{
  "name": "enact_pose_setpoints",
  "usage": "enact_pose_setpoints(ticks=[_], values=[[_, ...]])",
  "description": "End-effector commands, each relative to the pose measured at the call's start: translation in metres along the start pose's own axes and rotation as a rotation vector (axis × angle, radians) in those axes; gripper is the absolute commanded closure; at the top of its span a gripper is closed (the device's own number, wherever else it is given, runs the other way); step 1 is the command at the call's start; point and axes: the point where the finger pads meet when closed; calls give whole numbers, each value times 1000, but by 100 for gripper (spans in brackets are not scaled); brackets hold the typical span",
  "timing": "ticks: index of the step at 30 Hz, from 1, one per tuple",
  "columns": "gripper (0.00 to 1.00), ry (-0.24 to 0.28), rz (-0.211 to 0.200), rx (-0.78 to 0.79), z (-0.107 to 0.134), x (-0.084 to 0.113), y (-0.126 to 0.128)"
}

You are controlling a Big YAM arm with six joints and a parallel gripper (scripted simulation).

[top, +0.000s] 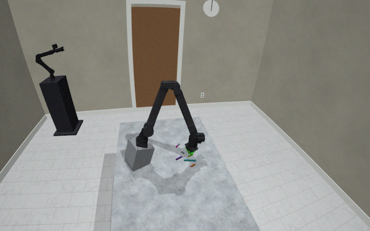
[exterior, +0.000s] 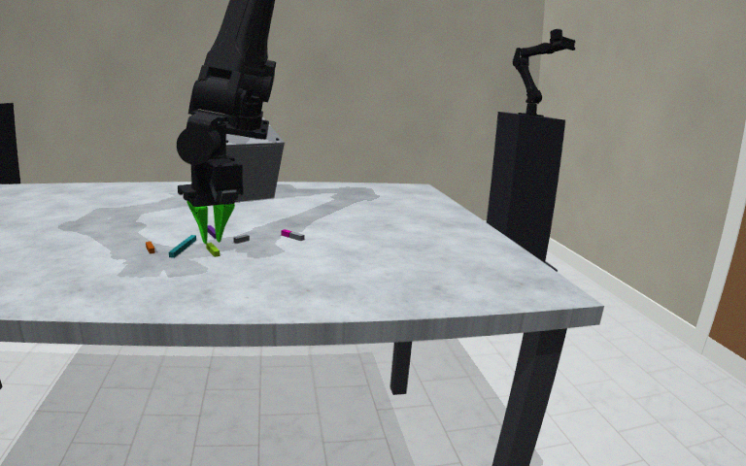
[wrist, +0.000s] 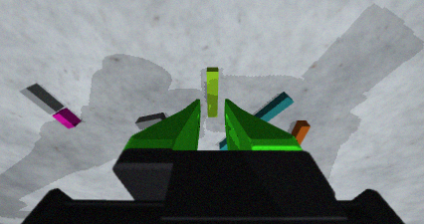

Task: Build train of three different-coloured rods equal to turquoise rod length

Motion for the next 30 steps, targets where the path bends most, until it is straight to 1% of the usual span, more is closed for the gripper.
enact_pose_setpoints(ticks=[1,10,15,18,20,23,25,29,30], values=[[77,-40,15,7,-10,11,-7],[77,-39,14,7,-10,10,-7],[77,-16,6,3,-4,-3,-5],[77,-19,6,4,-6,-4,-3],[77,-33,9,7,-12,-2,-2],[77,-32,8,7,-12,-3,-2],[77,-22,4,6,-10,-10,0],[77,-27,6,2,-13,-13,-1],[77,-39,10,2,-17,-10,-2]])
Point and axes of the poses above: the point where the finger pads meet when closed, its own x axis back along the fingers, its own y axis across the jaws, z = x × y, and after that the axes turned 12 degrees about -x, right-handed
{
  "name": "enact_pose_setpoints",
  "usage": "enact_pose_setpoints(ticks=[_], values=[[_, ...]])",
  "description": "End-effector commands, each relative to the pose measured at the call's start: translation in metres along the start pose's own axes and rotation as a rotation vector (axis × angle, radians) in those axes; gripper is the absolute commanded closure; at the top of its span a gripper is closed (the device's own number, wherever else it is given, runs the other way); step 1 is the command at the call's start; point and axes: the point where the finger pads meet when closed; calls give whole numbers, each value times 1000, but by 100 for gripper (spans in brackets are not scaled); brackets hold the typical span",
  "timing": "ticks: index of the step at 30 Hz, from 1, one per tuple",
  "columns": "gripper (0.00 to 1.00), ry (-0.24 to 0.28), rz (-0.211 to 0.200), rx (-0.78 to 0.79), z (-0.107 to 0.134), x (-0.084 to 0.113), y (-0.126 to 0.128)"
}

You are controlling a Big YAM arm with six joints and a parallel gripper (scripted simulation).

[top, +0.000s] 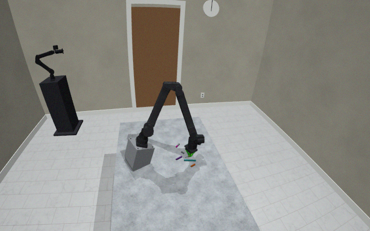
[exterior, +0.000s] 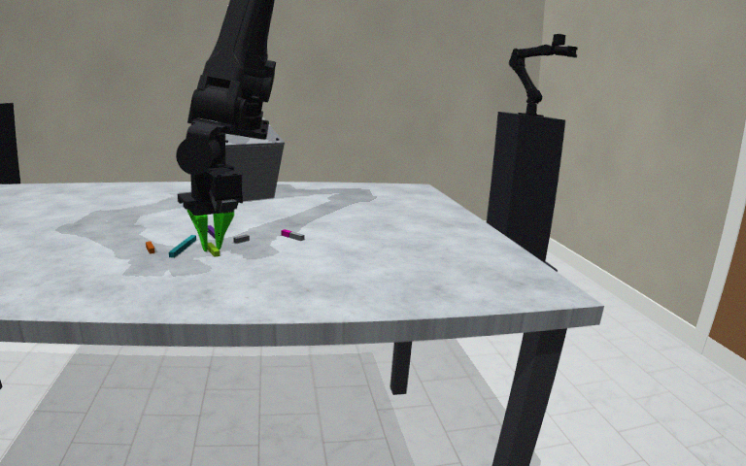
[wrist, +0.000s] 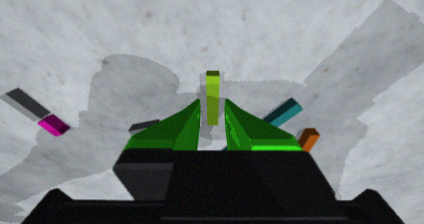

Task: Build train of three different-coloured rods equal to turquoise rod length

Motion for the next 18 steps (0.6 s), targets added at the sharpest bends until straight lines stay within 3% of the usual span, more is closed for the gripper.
enact_pose_setpoints(ticks=[1,6,18], values=[[77,-57,17,4,-24,10,-3],[77,-34,10,3,-18,1,-1],[77,-49,14,5,-22,6,-2]])
Point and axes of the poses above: the point where the finger pads meet when closed, its own x axis back along the fingers, its own y axis across the jaws, z = x × y, and after that the axes turned 12 degrees about -x, right-handed
